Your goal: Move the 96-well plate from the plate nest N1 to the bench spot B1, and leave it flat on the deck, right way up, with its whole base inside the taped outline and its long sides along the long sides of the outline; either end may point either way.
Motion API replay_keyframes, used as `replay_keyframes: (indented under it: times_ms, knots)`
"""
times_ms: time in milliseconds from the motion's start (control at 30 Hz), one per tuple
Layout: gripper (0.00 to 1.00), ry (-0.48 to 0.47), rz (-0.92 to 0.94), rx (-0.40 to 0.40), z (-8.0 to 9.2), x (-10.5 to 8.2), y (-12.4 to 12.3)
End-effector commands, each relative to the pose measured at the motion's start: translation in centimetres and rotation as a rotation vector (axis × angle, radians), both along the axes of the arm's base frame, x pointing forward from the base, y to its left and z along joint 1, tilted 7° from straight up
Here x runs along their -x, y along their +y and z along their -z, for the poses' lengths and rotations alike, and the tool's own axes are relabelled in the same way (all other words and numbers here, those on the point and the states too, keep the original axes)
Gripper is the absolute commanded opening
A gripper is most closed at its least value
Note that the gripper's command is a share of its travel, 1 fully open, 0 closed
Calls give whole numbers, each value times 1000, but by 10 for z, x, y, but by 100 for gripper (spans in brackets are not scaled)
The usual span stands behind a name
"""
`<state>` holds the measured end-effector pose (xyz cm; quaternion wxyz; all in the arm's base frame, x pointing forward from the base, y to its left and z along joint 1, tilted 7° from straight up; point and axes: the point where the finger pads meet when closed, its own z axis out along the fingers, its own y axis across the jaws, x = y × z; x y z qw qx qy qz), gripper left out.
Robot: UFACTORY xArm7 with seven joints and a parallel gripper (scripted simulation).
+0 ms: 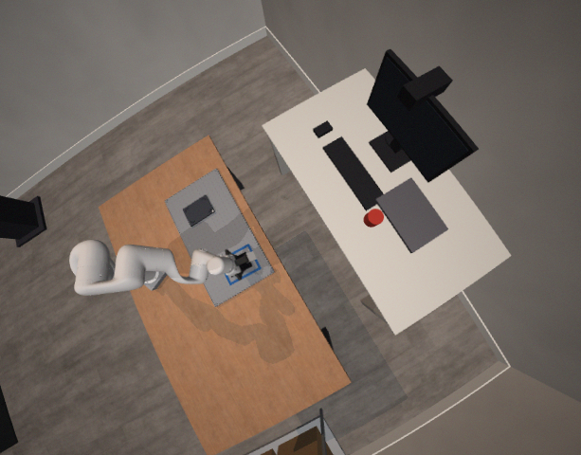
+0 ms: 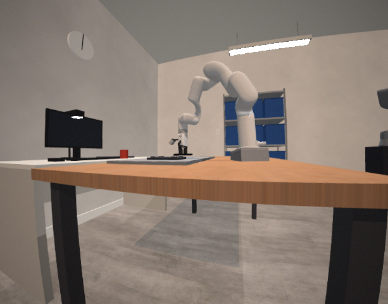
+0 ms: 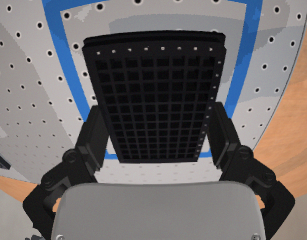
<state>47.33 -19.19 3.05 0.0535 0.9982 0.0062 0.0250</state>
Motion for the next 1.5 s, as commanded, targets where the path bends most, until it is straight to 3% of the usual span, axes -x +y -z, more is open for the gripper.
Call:
replay_keyframes:
  times_ms: [0,1467]
  knots:
    - [0,-4,0,1,-1,-1,0]
    - [0,-4,0,1,4,-1,-1]
